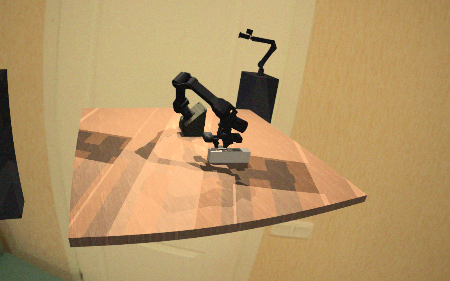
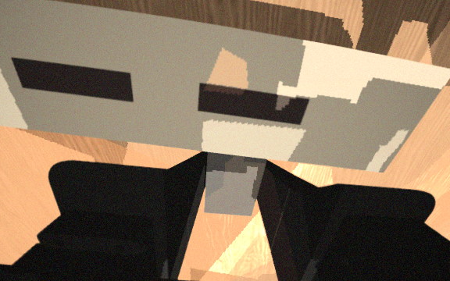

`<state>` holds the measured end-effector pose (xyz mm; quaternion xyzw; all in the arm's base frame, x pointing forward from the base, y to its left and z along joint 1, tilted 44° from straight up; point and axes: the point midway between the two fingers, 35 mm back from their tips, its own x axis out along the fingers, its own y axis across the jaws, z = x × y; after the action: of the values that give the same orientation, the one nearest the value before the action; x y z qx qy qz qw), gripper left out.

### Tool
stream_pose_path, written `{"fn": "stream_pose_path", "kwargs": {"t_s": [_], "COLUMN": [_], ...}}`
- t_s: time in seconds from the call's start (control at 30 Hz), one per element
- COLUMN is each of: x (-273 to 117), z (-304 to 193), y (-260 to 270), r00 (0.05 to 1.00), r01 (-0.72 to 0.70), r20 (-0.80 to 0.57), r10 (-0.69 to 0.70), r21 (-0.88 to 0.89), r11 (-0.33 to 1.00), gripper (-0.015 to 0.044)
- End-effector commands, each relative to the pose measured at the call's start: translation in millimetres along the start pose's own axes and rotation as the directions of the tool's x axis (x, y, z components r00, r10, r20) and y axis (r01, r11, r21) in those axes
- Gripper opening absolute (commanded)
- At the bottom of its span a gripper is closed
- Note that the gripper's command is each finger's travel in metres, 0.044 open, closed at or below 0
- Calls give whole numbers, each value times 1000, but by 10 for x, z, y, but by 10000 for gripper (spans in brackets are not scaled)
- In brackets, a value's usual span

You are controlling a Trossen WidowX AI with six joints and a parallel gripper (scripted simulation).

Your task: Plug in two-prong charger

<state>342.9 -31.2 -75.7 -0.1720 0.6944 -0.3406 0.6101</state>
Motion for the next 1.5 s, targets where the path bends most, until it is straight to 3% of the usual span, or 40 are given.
{"fn": "stream_pose_path", "kwargs": {"t_s": [0.0,1.47], "x": [10,-33], "z": [116,83], "y": [-18,-19], "r00": [1000,1000], "r01": [-8,-8], "r20": [29,29], "r10": [7,7], "r21": [32,32], "r11": [999,999], "gripper": [0,0]}}
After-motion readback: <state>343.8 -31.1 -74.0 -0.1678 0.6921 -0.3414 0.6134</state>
